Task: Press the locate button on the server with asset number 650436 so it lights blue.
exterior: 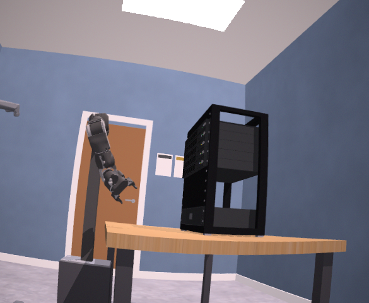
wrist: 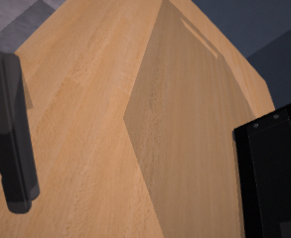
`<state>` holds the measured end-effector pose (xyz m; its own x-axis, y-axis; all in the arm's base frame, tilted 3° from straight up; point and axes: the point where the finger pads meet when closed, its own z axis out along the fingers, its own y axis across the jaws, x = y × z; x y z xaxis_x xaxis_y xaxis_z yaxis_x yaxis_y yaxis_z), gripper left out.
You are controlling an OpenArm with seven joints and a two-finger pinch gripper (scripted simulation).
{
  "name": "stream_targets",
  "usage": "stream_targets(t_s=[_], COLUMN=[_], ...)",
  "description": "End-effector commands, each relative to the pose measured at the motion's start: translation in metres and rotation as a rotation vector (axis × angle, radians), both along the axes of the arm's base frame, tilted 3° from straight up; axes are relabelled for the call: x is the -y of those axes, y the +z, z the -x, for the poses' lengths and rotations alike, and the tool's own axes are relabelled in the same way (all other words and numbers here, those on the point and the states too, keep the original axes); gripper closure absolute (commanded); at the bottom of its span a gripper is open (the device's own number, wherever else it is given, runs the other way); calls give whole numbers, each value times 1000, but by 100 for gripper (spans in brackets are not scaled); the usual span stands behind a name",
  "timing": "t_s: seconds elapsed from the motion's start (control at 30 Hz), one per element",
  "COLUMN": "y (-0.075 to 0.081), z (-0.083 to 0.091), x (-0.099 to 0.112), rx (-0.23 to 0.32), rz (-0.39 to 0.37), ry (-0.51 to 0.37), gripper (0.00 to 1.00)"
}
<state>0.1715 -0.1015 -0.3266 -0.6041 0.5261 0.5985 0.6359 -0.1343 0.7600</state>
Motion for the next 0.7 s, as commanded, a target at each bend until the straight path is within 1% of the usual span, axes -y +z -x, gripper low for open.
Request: stream_targets(t_s=[0.0,0.13,0.2,0.27,0.47,0.67], y=[2,5,5,6,14,23], z=[-4,-14,-14,-20,-40,-63], x=[-1,0,0,0,3,7], rx=[5,12,12,15,26,33], rz=[-4,-11,-11,-16,-37,-68], ry=[-15,-51,-51,-72,-152,-251], gripper=[40,40,40,40,40,40])
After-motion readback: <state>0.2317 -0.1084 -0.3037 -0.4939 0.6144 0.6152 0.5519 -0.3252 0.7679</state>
